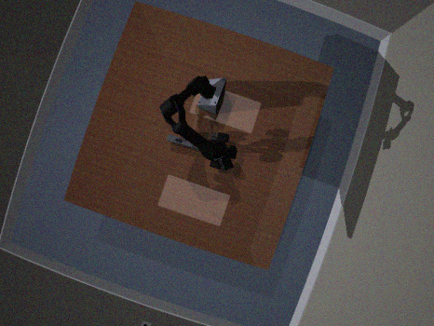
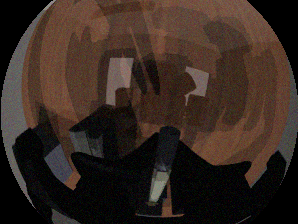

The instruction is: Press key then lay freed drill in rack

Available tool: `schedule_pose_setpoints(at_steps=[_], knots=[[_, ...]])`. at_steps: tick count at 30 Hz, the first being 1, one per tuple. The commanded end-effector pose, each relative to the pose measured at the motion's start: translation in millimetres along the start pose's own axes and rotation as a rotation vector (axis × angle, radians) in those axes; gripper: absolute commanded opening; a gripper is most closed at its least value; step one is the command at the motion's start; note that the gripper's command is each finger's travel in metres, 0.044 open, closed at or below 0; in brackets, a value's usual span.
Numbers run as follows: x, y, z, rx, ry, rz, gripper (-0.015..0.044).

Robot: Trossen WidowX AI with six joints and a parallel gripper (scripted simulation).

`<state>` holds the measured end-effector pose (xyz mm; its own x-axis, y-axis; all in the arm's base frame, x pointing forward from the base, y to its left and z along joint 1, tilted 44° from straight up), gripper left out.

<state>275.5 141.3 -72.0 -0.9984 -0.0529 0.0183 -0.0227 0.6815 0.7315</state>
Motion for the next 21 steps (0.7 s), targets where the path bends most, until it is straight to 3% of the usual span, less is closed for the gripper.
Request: schedule_pose_setpoints(at_steps=[1,21], knots=[[-0.4,1.1,9.0,-0.005,-0.001,-0.001,0.0],[1.2,7.8,9.1,-0.005,-0.001,-0.001,0.0]])
Point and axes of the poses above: the point midway between the two fingers, 35 mm back from their tips, its own y axis back along the fingers, its own x axis across the jaws, z = x × y, the point moved 9 cm from there along y, back along the fingers, and after that the axes turned 2 degrees about -y, right-handed, at the moved point
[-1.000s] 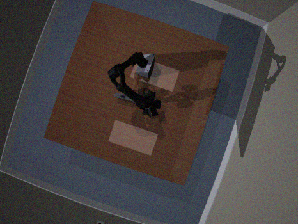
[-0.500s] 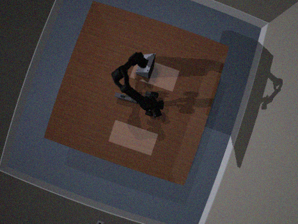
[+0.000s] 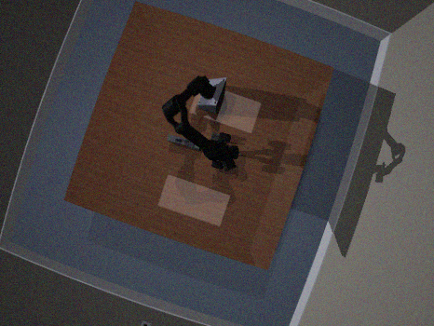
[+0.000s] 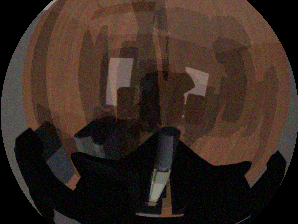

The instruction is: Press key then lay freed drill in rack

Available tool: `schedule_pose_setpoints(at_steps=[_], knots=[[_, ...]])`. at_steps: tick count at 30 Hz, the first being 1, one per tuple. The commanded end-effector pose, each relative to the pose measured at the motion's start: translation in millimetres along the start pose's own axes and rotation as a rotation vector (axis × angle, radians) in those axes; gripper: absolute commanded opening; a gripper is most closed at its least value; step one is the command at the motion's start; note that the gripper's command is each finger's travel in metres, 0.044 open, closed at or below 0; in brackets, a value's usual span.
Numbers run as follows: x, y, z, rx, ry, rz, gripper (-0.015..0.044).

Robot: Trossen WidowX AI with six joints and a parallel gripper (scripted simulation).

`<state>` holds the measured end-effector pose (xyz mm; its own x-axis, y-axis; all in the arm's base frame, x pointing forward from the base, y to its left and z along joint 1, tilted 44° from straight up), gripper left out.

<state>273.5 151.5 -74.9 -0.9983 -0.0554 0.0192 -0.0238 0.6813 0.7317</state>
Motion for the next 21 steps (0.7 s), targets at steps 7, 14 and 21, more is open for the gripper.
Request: schedule_pose_setpoints(at_steps=[7,14,21], knots=[[0.1,5.5,-1.2,-0.005,-0.004,0.0,0.0],[0.4,8.1,-2.0,-0.005,-0.003,0.0,0.0],[0.8,10.5,-2.7,-0.005,-0.003,0.0,0.0]])
Point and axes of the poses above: the point midway between the two fingers, 35 mm back from their tips, its own y axis back along the fingers, its own x axis across the jaws, z = x × y, the point moved 9 cm from there along y, back along the fingers, and after that the axes turned 2 degrees about -y, right-handed, at the moved point
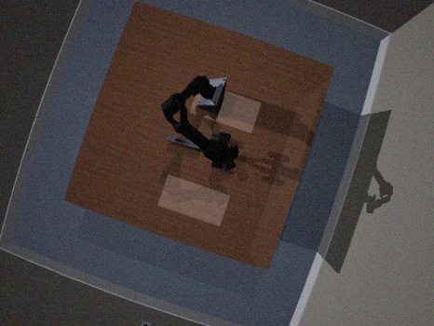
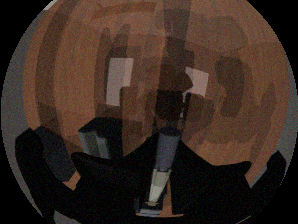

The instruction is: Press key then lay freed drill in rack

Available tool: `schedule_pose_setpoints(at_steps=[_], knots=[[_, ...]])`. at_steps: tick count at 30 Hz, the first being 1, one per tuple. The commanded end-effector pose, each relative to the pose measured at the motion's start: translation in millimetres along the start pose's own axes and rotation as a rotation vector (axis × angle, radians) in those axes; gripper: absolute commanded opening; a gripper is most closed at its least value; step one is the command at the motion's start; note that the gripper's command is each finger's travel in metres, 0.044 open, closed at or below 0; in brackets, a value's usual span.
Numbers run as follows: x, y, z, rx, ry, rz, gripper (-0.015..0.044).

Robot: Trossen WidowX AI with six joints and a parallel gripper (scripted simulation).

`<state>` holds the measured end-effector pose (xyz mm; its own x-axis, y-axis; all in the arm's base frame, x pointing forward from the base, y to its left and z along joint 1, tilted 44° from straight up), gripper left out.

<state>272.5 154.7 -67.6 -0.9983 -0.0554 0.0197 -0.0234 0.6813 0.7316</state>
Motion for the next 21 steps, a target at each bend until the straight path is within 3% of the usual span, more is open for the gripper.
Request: schedule_pose_setpoints(at_steps=[1,21], knots=[[-0.2,3.3,-0.3,-0.005,-0.004,0.0,0.0],[0.6,10.4,-2.1,-0.006,-0.004,0.0,0.0]])
Point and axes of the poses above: the point midway between the two fingers, 35 mm back from their tips, its own y axis back along the fingers, its own x axis across the jaws, z = x × y, the point moved 9 cm from there along y, back along the fingers, and after that the axes turned 2 degrees about -y, right-handed, at the moved point
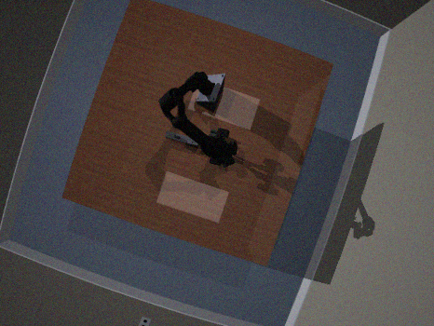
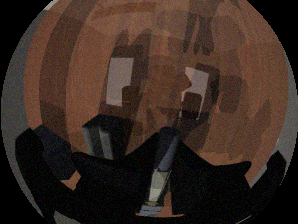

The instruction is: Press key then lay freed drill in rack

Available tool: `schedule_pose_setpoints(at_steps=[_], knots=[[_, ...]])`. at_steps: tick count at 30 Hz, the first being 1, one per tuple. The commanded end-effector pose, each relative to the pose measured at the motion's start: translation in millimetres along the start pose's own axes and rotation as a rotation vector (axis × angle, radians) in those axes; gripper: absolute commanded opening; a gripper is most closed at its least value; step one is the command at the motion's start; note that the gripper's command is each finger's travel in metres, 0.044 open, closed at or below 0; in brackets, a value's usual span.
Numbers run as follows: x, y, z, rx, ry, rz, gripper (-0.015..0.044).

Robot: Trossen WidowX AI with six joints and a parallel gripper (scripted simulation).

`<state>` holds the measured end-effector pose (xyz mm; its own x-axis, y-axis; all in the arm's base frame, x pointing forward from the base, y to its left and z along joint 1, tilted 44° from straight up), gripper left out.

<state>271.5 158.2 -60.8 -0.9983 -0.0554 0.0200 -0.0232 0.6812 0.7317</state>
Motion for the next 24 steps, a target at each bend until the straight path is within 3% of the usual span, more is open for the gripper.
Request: schedule_pose_setpoints(at_steps=[1,24], knots=[[-0.3,3.3,-0.1,-0.005,-0.004,0.0,0.0],[0.0,11.3,-1.3,-0.006,-0.004,0.0,0.0]])
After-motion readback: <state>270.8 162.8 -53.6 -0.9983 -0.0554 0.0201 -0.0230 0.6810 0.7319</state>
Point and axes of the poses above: the point midway between the two fingers, 35 mm back from their tips, its own y axis back along the fingers, its own x axis across the jaws, z = x × y, the point moved 9 cm from there along y, back along the fingers, and after that the axes turned 2 degrees about -y, right-handed, at the moved point
